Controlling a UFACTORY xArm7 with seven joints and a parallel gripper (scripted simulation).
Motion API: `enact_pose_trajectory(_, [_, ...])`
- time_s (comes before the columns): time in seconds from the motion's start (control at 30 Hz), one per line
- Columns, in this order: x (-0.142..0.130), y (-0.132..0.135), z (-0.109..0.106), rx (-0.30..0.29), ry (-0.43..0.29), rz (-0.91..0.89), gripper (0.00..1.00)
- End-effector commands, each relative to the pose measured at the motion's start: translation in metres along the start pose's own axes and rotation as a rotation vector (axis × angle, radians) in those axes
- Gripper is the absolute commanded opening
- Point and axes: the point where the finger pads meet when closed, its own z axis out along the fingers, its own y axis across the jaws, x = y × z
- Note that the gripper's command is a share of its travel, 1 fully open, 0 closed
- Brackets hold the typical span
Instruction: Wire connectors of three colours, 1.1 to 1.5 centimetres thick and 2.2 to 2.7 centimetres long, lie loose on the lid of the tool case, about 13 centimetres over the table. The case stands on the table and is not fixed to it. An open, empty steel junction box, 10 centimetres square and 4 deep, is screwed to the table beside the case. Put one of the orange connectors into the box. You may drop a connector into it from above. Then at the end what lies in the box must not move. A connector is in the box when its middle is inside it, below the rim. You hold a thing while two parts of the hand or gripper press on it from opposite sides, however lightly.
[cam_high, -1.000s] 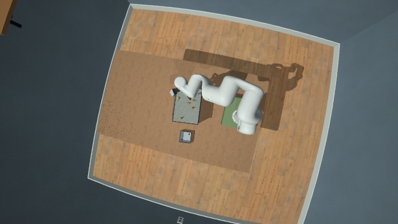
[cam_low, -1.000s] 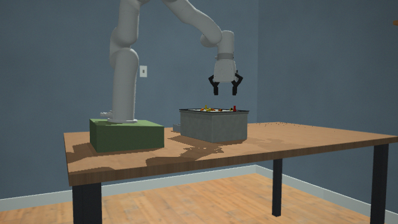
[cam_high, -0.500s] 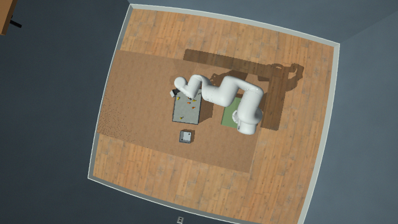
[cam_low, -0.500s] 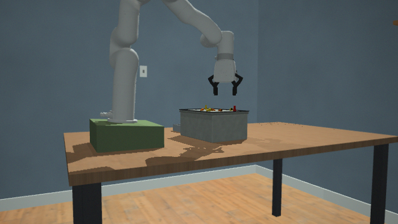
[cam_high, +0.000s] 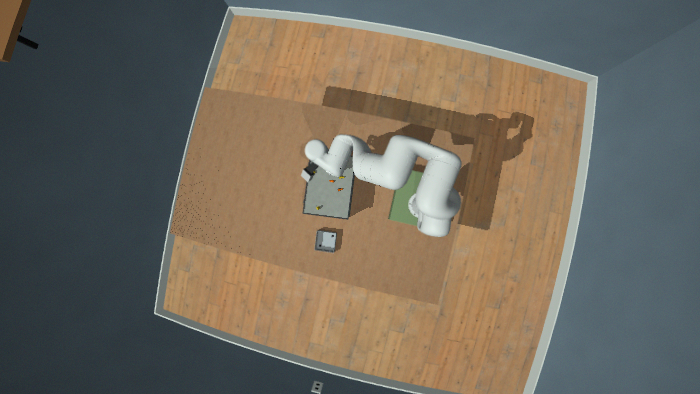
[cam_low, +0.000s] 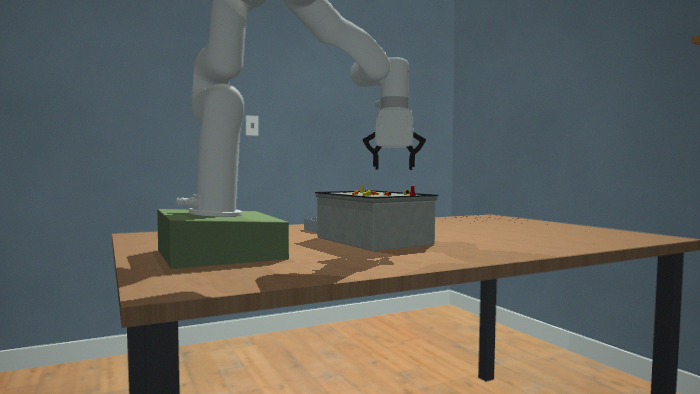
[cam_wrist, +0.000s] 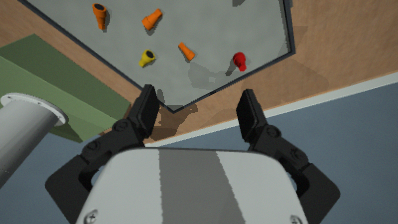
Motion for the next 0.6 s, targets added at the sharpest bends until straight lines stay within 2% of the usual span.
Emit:
enact_pose_trajectory(0.0, [0.006, -0.001, 0.000, -0.002, 0.007, -0.141, 1.00])
enact_pose_trajectory(0.23, [0.014, -0.004, 0.004, -0.002, 0.007, -0.359, 1.00])
enact_pose_trajectory(0.57, [0.019, -0.006, 0.005, -0.002, 0.007, -0.479, 1.00])
